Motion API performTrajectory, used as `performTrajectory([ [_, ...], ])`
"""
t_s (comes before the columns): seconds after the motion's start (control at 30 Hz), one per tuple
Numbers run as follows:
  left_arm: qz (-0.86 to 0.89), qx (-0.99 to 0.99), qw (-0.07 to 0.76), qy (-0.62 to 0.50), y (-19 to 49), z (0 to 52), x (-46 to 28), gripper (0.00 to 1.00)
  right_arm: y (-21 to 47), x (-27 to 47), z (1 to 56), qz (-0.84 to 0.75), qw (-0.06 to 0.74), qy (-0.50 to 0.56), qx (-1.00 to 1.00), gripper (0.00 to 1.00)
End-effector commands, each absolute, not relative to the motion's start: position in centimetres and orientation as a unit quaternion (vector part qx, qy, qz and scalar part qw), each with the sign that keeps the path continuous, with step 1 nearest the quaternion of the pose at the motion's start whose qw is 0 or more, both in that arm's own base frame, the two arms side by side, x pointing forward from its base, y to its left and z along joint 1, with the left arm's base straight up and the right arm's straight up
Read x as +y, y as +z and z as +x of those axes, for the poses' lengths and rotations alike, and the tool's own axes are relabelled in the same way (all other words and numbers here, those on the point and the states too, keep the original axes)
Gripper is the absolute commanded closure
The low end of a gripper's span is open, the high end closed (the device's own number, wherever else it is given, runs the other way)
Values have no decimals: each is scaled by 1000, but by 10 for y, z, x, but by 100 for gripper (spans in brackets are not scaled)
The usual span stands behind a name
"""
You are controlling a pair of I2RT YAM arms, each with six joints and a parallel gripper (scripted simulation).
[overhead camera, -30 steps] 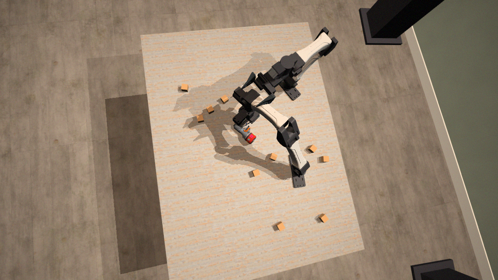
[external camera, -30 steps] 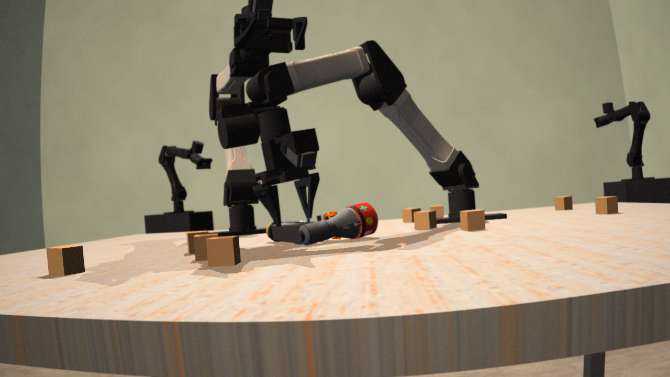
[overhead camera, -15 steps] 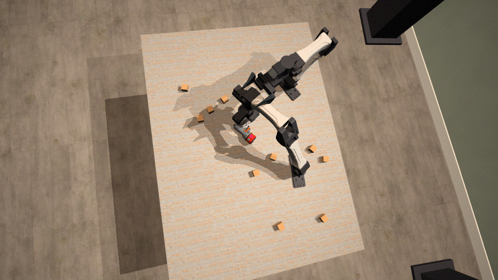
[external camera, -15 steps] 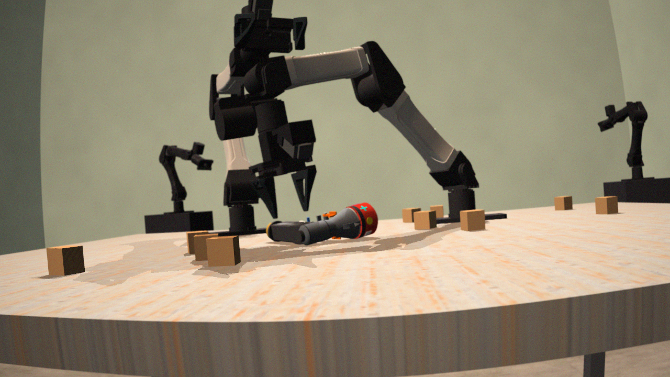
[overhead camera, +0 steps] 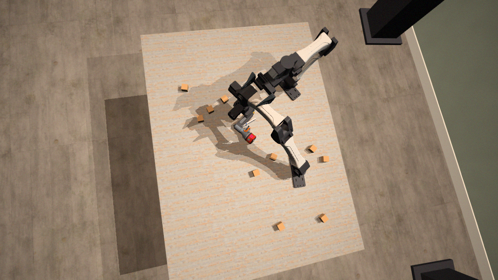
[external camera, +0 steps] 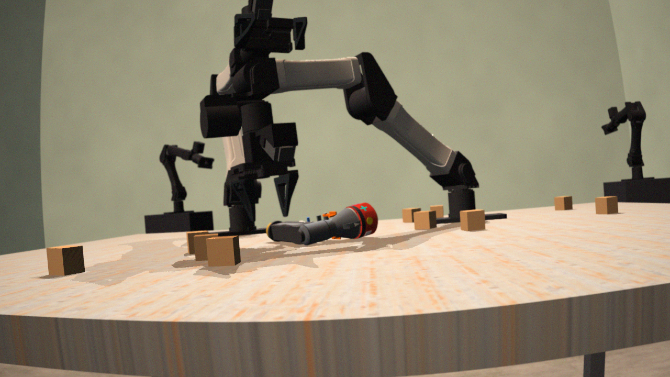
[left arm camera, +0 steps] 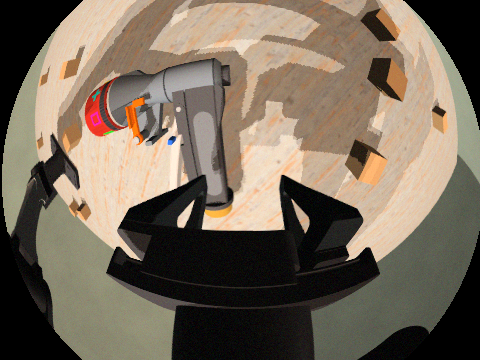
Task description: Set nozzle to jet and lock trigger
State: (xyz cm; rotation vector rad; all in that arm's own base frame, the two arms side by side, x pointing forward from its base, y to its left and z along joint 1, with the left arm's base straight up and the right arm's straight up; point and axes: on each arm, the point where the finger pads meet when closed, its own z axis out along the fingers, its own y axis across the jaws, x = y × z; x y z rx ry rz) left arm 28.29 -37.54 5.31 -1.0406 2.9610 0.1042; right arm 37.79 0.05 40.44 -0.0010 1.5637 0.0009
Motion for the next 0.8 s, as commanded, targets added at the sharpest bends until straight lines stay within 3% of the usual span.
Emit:
performTrajectory([
  [0.0, -335, 942, 5, 15, 60, 296, -384, 36, 409, 1, 379, -5, 715, -1, 699, 0],
  [0.47, -326, 945, 8, 8, 53, 296, -395, 36, 409, 1, 379, -5, 715, -1, 699, 0],
  [0.77, -335, 941, 31, -32, 53, 338, -397, 36, 409, 1, 379, -5, 715, -1, 699, 0],
])
